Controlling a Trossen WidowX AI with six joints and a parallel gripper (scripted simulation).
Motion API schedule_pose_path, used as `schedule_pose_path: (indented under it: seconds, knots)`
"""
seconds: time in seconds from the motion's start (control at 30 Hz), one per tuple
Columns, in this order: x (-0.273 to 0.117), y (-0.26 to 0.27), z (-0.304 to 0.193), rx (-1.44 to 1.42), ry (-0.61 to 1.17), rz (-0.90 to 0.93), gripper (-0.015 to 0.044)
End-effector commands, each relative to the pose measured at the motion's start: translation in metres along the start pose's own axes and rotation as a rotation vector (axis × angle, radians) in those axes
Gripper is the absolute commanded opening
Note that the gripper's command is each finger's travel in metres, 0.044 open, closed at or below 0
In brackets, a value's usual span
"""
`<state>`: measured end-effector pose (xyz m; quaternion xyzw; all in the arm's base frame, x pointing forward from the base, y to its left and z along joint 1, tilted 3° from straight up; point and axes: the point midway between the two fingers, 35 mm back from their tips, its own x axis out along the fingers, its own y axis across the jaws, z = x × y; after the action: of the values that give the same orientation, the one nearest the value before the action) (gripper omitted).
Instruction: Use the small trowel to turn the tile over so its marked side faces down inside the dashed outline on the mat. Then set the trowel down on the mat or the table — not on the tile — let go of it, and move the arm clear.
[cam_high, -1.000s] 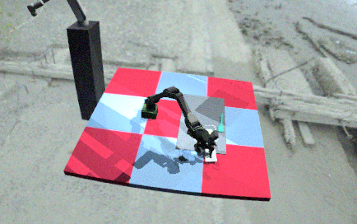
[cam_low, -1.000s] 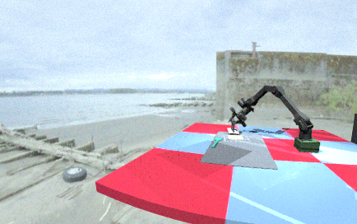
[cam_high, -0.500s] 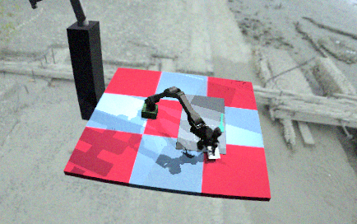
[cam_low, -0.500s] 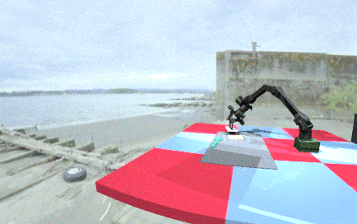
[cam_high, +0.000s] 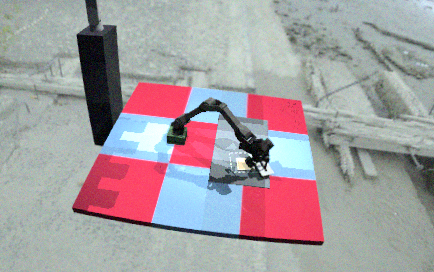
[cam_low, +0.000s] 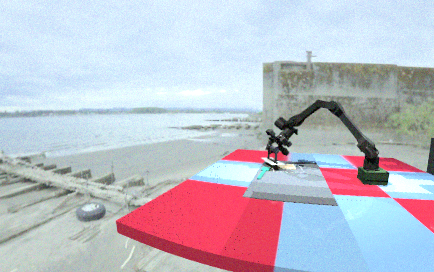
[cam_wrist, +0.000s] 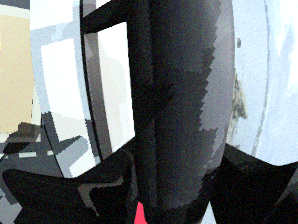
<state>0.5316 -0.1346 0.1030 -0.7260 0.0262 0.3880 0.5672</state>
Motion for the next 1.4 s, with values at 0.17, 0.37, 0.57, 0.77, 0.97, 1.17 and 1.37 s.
schedule_pose_path:
  seconds: [0.17, 0.37, 0.57, 0.77, 0.97, 1.17, 1.37]
  knots:
    - [0.029, -0.033, 0.065, -0.1, -0.102, -0.013, 0.0]
    - [0.048, -0.048, 0.115, -0.162, -0.181, -0.015, 0.0]
    - [0.062, -0.06, 0.167, -0.224, -0.261, -0.017, 0.0]
    - [0.071, -0.068, 0.22, -0.288, -0.34, -0.02, 0.0]
    - [0.075, -0.072, 0.273, -0.351, -0.419, -0.023, 0.0]
    - [0.075, -0.072, 0.325, -0.415, -0.497, -0.026, 0.0]
    - [0.07, -0.068, 0.376, -0.479, -0.576, -0.029, 0.0]
